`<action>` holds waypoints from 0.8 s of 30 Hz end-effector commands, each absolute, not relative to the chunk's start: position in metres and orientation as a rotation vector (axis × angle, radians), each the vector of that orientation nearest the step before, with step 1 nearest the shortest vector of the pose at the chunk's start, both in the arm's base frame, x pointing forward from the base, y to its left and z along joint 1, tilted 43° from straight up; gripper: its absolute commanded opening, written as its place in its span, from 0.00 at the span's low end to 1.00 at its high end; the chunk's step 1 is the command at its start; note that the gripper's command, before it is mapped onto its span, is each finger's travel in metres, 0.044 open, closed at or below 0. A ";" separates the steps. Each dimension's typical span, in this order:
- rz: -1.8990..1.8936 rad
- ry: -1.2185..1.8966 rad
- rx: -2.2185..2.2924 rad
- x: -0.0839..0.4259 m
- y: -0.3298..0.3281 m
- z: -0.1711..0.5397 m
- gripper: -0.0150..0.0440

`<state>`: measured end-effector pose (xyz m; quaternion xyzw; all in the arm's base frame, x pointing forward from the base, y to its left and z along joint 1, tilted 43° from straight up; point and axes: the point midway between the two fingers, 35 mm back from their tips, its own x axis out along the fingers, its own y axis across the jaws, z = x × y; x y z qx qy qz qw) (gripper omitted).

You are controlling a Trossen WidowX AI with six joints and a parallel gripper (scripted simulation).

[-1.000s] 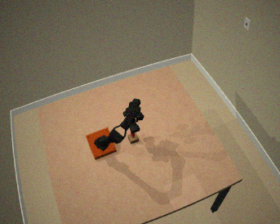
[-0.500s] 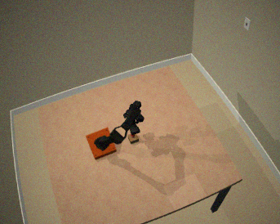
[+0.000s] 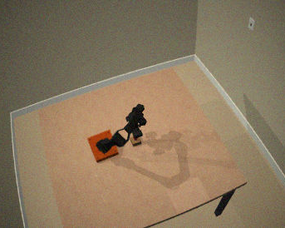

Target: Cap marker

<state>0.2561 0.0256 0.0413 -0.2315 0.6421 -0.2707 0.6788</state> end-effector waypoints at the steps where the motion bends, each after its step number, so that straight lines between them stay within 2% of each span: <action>1: -0.608 1.441 -0.519 0.257 0.028 0.043 0.25; 8: -0.604 1.445 -0.518 0.255 0.081 0.101 0.25; 12: -0.605 1.445 -0.519 0.254 0.086 0.108 0.25; 24: -0.605 1.445 -0.519 0.254 0.086 0.108 0.79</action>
